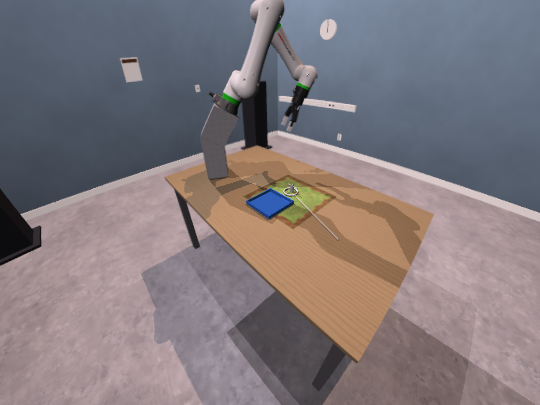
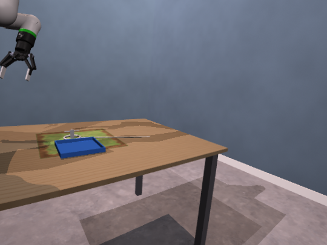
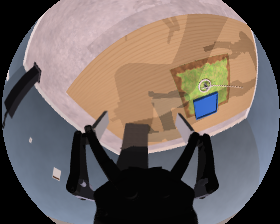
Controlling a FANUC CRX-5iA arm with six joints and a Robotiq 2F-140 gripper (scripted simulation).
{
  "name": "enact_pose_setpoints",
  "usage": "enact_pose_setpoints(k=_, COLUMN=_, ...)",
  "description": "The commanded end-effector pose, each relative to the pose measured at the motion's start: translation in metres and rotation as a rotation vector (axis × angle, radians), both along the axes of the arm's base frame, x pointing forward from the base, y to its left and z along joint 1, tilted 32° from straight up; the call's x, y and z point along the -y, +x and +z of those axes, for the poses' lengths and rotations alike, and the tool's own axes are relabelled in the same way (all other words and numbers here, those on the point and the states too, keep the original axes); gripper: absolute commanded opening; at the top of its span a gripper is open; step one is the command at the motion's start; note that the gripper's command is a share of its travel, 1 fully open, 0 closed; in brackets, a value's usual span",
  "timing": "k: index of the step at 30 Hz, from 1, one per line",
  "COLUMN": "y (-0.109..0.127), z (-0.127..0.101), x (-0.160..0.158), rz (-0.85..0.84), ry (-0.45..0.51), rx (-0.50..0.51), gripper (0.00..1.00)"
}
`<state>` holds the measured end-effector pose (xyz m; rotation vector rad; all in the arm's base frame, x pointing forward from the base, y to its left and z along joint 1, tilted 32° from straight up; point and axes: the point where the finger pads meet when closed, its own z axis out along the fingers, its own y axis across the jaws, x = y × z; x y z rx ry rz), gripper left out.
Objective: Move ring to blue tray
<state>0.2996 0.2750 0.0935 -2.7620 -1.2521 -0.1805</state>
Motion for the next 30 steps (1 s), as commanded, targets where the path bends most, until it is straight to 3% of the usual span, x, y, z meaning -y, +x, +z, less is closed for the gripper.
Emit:
enact_pose_setpoints(k=1, y=0.038, z=-0.033, x=-0.007, rz=-0.129, ry=0.09, rx=-0.092, gripper=1.0)
enact_pose_setpoints(k=4, y=0.058, z=-0.046, x=-0.006, rz=-0.199, ry=0.128, rx=-0.11, gripper=1.0)
enact_pose_setpoints(k=5, y=0.08, z=-0.059, x=-0.002, rz=-0.273, ry=0.168, rx=-0.123, gripper=1.0)
enact_pose_setpoints(k=7, y=0.08, z=-0.059, x=-0.002, rz=-0.273, ry=0.168, rx=-0.123, gripper=1.0)
enact_pose_setpoints(k=8, y=0.103, z=-0.072, x=0.005, rz=-0.35, ry=0.208, rx=-0.131, gripper=1.0)
enact_pose_setpoints(k=9, y=0.103, z=-0.072, x=0.005, rz=-0.35, ry=0.208, rx=-0.131, gripper=1.0)
enact_pose_setpoints(k=10, y=0.124, z=-0.084, x=0.014, rz=-0.428, ry=0.247, rx=-0.136, gripper=1.0)
enact_pose_setpoints(k=12, y=0.127, z=-0.086, x=0.014, rz=-0.428, ry=0.247, rx=-0.136, gripper=1.0)
enact_pose_setpoints(k=13, y=0.15, z=-0.099, x=0.026, rz=-0.507, ry=0.284, rx=-0.135, gripper=1.0)
enact_pose_setpoints(k=15, y=0.15, z=-0.099, x=0.026, rz=-0.507, ry=0.284, rx=-0.135, gripper=1.0)
enact_pose_setpoints(k=16, y=0.174, z=-0.112, x=0.041, rz=-0.585, ry=0.319, rx=-0.132, gripper=1.0)
enact_pose_setpoints(k=17, y=0.174, z=-0.112, x=0.041, rz=-0.585, ry=0.319, rx=-0.132, gripper=1.0)
enact_pose_setpoints(k=18, y=0.191, z=-0.122, x=0.055, rz=-0.66, ry=0.35, rx=-0.125, gripper=1.0)
enact_pose_setpoints(k=30, y=0.282, z=-0.186, x=0.164, rz=-1.038, ry=0.475, rx=-0.053, gripper=1.0)
